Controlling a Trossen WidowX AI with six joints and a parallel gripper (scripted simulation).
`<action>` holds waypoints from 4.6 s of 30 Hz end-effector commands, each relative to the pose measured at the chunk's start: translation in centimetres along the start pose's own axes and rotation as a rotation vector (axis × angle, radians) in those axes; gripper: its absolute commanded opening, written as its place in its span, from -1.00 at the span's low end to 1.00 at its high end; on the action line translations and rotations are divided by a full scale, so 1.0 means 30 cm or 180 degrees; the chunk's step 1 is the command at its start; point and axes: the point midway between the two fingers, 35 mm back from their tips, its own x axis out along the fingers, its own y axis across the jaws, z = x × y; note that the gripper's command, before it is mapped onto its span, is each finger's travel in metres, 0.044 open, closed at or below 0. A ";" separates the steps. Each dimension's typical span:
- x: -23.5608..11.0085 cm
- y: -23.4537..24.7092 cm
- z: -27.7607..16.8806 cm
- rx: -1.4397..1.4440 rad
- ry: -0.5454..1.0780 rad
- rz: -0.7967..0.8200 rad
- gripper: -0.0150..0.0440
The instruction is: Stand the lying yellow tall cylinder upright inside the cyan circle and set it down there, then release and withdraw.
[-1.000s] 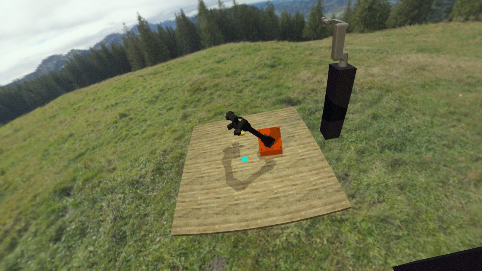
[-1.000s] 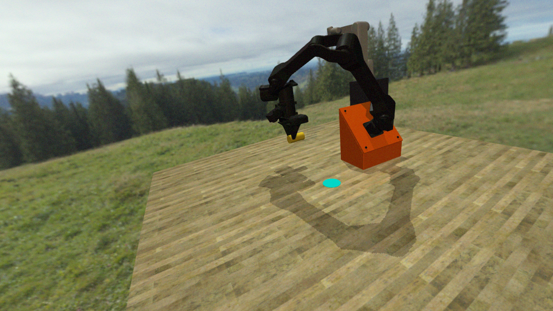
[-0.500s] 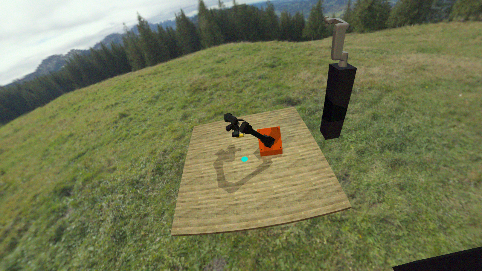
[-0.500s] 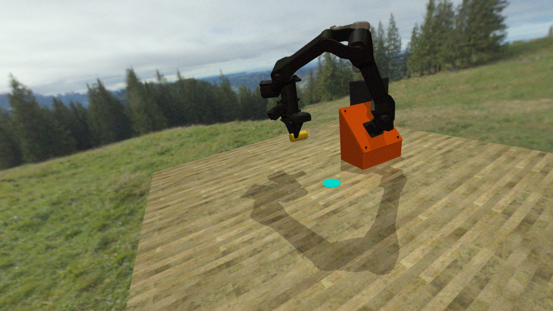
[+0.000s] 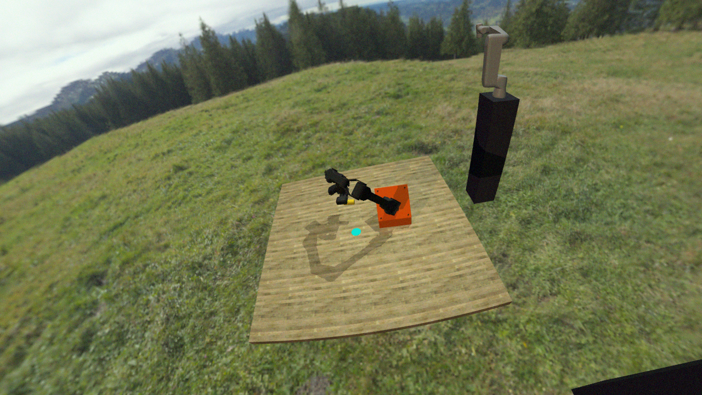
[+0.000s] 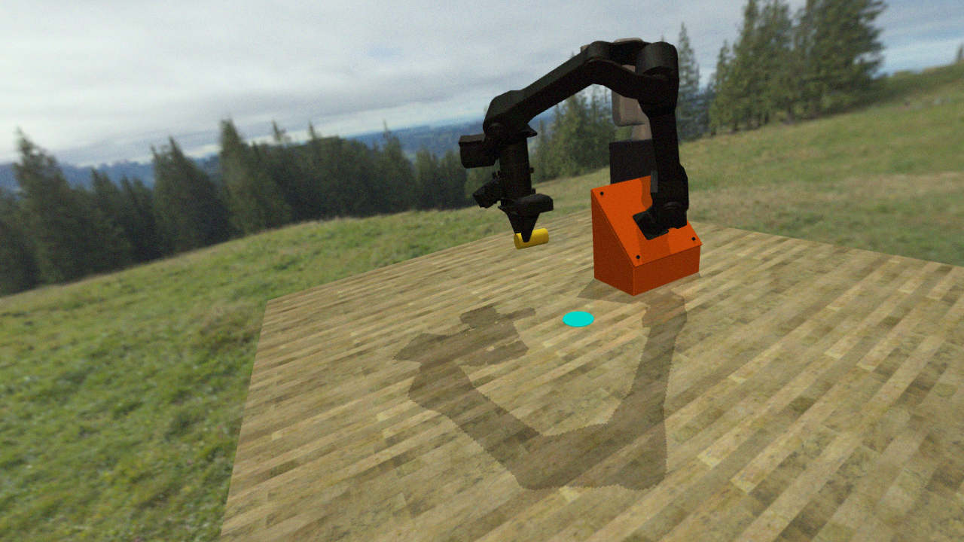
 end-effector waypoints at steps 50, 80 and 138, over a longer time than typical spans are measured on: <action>0.006 0.410 -0.173 0.0749 0.0037 -0.0061 -0.14; 0.044 0.414 -0.225 0.0694 -0.0015 -0.0625 -0.14; 0.082 0.399 -0.284 0.0607 -0.0545 -0.1545 -0.14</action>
